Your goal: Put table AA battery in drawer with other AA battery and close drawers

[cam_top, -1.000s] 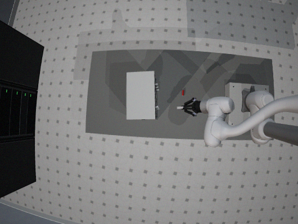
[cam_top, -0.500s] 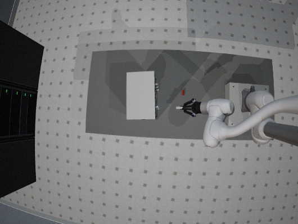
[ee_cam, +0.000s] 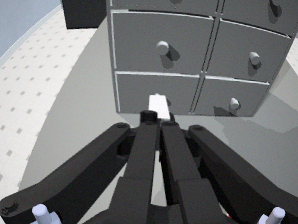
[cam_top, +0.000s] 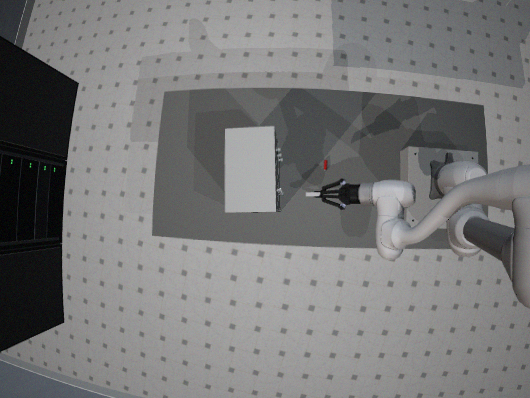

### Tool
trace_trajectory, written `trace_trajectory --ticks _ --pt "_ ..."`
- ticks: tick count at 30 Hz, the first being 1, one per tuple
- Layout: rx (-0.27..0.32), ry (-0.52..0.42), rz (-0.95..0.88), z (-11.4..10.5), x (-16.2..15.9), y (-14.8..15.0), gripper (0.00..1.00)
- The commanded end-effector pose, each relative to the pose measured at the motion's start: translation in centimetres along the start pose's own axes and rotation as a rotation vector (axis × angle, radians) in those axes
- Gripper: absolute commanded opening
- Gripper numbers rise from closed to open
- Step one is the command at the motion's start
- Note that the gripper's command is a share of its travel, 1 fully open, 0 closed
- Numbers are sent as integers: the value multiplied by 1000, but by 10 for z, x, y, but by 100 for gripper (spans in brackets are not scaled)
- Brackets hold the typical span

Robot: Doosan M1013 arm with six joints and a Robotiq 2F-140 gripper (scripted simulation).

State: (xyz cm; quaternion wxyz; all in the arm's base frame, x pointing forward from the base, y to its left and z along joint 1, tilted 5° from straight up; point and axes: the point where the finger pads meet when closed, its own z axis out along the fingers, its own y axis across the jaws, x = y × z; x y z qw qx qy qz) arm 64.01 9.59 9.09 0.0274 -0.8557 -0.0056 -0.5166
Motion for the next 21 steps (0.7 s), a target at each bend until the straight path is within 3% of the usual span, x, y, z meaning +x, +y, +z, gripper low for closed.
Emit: trace_trajectory --ticks 1,7,14,15,21 --pt "43 97 9 10 -1 11 0" --pt "42 162 11 18 -3 11 0" --pt "42 176 11 19 -4 11 0" --pt "42 176 11 19 -4 11 20" --pt "42 176 11 19 -4 11 20"
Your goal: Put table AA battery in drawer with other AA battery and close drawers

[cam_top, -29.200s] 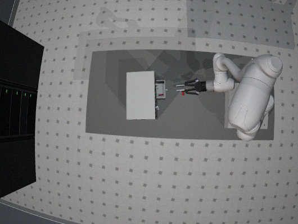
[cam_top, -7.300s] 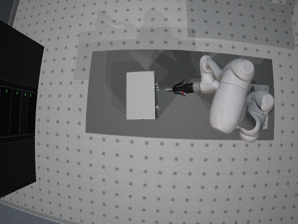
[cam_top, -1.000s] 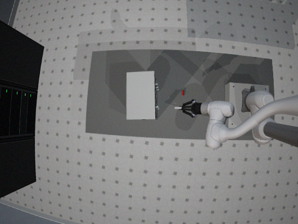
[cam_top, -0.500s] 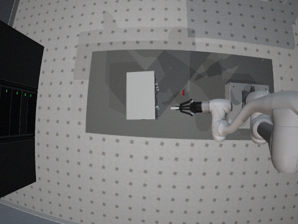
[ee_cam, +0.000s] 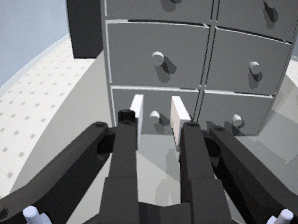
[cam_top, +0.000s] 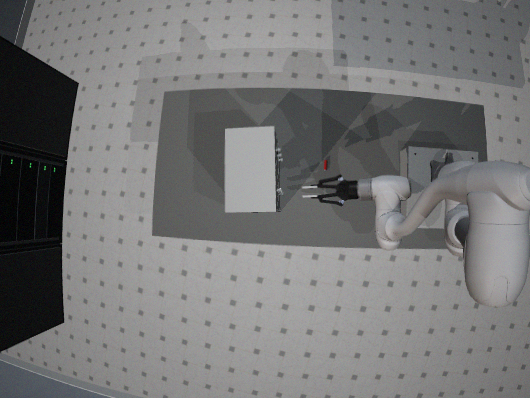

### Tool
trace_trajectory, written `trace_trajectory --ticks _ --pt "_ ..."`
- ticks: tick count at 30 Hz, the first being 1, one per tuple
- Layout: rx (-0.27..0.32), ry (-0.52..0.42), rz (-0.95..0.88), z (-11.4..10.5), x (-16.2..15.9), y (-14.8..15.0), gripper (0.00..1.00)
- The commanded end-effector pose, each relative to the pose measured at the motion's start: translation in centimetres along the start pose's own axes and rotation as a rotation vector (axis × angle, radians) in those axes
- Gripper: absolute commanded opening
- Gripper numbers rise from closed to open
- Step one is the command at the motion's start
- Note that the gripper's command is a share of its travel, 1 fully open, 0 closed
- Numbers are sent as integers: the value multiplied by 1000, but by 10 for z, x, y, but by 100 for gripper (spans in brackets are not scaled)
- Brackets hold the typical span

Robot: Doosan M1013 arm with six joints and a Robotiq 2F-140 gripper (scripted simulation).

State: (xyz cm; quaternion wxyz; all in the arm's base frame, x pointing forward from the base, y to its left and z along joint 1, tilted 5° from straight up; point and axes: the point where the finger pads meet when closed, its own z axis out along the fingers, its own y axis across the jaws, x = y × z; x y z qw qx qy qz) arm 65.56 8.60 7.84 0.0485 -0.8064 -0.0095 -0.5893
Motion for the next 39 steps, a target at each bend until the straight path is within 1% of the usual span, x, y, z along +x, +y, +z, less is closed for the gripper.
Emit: trace_trajectory --ticks 1,17,22,28,30,39 --pt "0 0 0 0 0 0 20" --pt "0 0 0 0 0 0 20" --pt "0 0 0 4 -3 0 20" --pt "0 0 0 22 -16 0 20" --pt "0 0 0 22 -16 0 20" --pt "0 0 0 64 -47 0 20"
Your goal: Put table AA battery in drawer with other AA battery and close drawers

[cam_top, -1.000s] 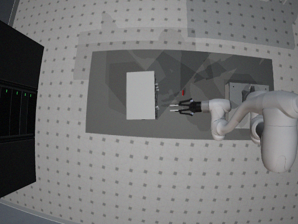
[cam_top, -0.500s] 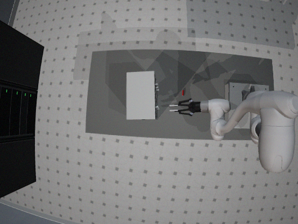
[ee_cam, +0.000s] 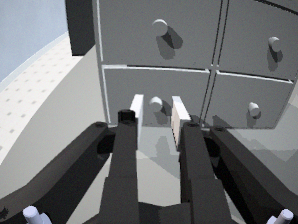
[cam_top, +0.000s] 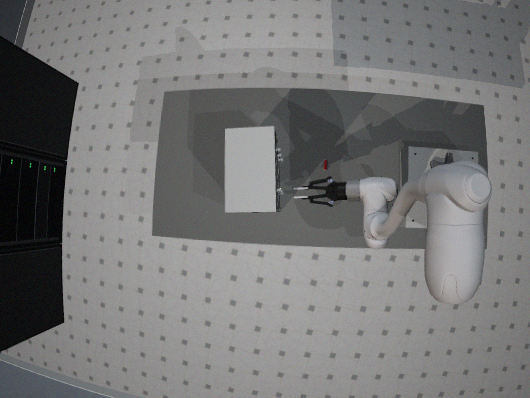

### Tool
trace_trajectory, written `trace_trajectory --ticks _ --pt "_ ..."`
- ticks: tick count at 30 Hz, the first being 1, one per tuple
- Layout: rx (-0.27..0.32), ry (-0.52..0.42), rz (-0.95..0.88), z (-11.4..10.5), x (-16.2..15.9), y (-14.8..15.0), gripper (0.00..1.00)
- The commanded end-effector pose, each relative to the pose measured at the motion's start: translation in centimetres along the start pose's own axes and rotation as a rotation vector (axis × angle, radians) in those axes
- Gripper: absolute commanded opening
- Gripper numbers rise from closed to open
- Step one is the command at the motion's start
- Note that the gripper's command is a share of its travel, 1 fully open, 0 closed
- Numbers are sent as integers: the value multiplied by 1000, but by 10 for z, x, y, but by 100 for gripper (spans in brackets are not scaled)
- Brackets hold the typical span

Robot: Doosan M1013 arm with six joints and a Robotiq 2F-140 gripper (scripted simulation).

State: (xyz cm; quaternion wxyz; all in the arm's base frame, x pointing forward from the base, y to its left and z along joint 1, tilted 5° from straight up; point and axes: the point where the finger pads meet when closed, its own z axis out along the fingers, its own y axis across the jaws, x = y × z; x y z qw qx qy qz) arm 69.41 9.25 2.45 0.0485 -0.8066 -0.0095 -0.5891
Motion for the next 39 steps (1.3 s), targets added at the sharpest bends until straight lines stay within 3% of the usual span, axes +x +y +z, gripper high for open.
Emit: trace_trajectory --ticks 1,6,12,39 --pt "0 1 0 15 -10 0 20" --pt "0 1 0 33 -24 0 20" --pt "0 1 0 40 -29 0 20" --pt "0 1 0 41 -29 0 20"
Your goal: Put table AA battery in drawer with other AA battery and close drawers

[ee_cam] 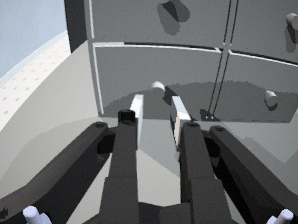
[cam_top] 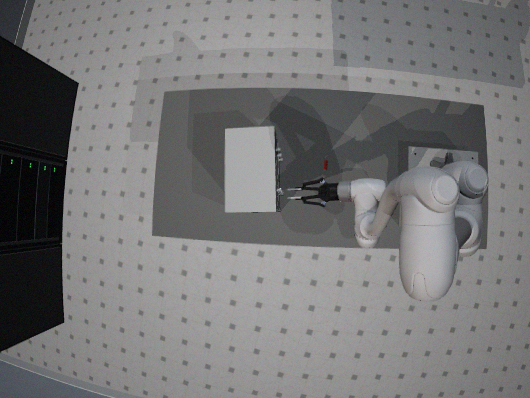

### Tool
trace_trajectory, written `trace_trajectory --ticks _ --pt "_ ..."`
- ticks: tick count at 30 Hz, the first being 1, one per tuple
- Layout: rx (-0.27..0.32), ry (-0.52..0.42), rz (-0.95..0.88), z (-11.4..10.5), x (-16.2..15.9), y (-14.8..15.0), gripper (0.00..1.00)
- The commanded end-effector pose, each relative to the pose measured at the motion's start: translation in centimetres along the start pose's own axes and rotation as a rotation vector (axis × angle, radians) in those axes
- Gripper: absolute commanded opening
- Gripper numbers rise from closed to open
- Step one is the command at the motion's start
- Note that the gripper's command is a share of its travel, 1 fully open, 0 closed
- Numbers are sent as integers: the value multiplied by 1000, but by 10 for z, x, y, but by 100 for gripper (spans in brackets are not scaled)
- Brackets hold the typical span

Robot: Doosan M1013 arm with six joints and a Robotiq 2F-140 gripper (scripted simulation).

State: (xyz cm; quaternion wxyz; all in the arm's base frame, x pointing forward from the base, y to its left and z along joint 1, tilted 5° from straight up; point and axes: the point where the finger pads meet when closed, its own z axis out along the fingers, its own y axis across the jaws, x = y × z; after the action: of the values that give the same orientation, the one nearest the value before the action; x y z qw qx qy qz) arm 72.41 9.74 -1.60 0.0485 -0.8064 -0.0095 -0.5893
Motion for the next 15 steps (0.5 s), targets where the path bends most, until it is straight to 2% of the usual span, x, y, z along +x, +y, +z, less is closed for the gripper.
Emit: trace_trajectory --ticks 1,15 --pt "0 0 0 0 0 0 20" --pt "0 0 0 13 5 0 20"
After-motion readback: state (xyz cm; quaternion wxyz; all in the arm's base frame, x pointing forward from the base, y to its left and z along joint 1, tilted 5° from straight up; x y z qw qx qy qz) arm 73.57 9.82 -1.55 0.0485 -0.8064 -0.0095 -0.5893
